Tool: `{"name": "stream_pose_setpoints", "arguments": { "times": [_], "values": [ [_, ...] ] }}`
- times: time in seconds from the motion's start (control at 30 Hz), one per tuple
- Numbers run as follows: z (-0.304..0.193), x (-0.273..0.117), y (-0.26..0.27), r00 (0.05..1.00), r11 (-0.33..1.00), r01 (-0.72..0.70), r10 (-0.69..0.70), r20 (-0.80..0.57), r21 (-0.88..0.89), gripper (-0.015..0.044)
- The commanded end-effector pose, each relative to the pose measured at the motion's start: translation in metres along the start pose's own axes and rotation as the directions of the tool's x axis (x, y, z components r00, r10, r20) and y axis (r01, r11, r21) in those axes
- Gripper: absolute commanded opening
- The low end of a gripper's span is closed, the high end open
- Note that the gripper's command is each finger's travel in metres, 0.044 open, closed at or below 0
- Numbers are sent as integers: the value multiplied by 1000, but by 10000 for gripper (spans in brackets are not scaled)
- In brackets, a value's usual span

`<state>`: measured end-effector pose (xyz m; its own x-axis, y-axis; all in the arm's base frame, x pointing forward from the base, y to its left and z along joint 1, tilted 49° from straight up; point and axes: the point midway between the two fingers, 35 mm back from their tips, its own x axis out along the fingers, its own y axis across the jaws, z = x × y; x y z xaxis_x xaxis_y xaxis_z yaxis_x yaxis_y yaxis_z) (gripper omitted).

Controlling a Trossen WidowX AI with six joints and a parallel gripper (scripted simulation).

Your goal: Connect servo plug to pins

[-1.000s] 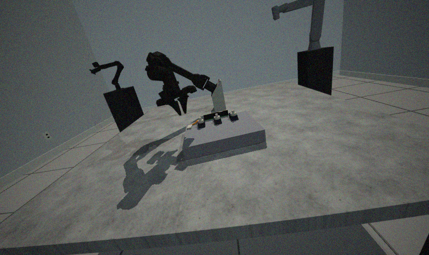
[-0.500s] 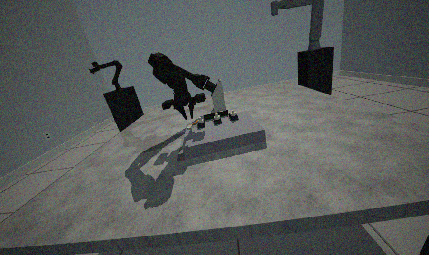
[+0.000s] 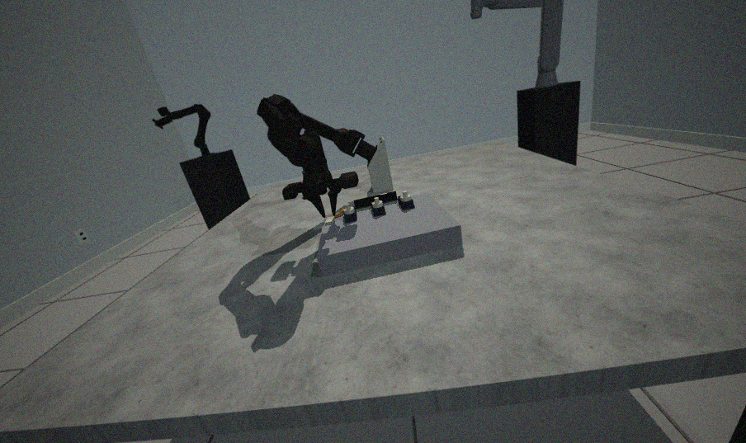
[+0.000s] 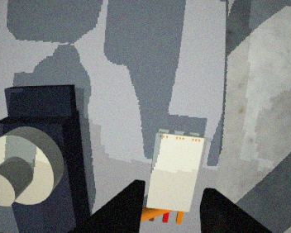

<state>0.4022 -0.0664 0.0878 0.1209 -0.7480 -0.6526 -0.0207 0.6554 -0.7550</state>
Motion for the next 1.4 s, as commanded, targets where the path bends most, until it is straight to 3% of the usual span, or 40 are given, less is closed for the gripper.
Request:
{"name": "stream_pose_setpoints", "arguments": {
  "times": [0.0,0.13,0.2,0.43,0.8,1.37],
  "values": [
    [-2,7,0,1000,1000,3,-3,-7,-9,115],
    [-2,11,0,1000,1000,3,-3,-7,-9,115],
    [-2,11,0,1000,1000,3,-3,-7,-9,62],
    [-2,10,0,1000,1000,3,-3,-7,-9,0],
    [-2,-46,1,1000,1000,0,0,-8,-9,0],
    [-43,-54,66,1000,998,-22,22,-6,-57,0]
  ]
}}
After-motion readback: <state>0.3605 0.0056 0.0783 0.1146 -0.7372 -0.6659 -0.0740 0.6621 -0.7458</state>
